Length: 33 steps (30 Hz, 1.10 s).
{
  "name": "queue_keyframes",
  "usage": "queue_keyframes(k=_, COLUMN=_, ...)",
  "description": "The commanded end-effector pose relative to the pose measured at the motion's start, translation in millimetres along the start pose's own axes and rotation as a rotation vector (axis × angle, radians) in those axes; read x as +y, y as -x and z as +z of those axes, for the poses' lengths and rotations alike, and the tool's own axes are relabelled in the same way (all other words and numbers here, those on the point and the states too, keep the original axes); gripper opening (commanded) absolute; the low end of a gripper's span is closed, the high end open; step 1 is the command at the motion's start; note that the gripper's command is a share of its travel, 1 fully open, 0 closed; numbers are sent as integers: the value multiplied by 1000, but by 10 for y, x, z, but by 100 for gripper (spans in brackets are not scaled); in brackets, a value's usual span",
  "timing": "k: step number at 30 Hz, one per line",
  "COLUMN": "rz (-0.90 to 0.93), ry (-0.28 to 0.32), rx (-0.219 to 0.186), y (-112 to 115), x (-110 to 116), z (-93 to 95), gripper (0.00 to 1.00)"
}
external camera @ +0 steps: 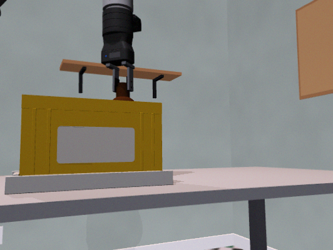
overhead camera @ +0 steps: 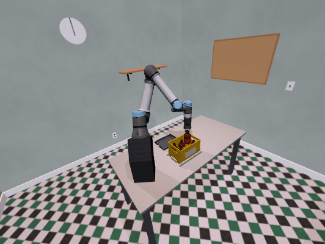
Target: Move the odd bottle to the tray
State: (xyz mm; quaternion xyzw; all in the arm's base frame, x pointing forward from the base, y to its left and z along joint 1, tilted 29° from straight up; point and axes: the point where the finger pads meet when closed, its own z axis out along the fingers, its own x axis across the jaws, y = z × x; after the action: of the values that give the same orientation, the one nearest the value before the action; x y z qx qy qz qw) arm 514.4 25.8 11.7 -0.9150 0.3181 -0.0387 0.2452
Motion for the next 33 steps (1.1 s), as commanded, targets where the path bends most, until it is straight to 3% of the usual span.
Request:
queue_keyframes(k=1, rz=0, ry=0, rx=1, y=-4, x=-2, z=-5, gripper=0)
queue_keyframes(k=33, rz=0, ry=0, rx=1, y=-4, x=-1, z=-67, gripper=0)
